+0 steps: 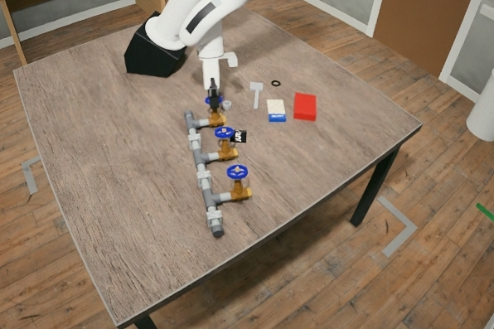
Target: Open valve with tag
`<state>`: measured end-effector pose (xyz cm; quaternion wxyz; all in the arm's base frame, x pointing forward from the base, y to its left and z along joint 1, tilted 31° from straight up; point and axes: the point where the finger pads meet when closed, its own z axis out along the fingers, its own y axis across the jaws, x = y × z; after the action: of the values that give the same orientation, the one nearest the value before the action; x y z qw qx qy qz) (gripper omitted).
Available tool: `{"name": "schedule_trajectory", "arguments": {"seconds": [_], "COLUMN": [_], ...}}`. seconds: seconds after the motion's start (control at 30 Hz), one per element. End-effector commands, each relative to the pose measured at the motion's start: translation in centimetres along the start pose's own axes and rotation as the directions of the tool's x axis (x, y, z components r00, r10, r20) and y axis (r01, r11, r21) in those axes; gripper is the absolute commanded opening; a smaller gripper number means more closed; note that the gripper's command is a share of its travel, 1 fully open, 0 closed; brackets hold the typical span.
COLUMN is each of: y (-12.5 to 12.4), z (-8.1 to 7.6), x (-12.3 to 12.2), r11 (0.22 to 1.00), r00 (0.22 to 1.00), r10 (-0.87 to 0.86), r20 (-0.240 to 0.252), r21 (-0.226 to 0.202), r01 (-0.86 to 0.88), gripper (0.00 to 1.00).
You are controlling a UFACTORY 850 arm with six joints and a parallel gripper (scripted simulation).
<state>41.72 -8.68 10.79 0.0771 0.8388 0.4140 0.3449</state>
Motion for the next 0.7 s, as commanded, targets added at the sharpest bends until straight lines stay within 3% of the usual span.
{"name": "schedule_trajectory", "arguments": {"seconds": [0.0,0.67], "y": [0.04,0.04], "z": [-0.01,-0.01], "x": [0.01,0.01], "r11": [1.000,1.000], "r00": [1.000,1.000], "r10": [0.000,0.016], "r20": [0.000,0.000], "r21": [-0.001,-0.001], "r01": [0.000,-0.016], "gripper": [1.00,1.00]}}
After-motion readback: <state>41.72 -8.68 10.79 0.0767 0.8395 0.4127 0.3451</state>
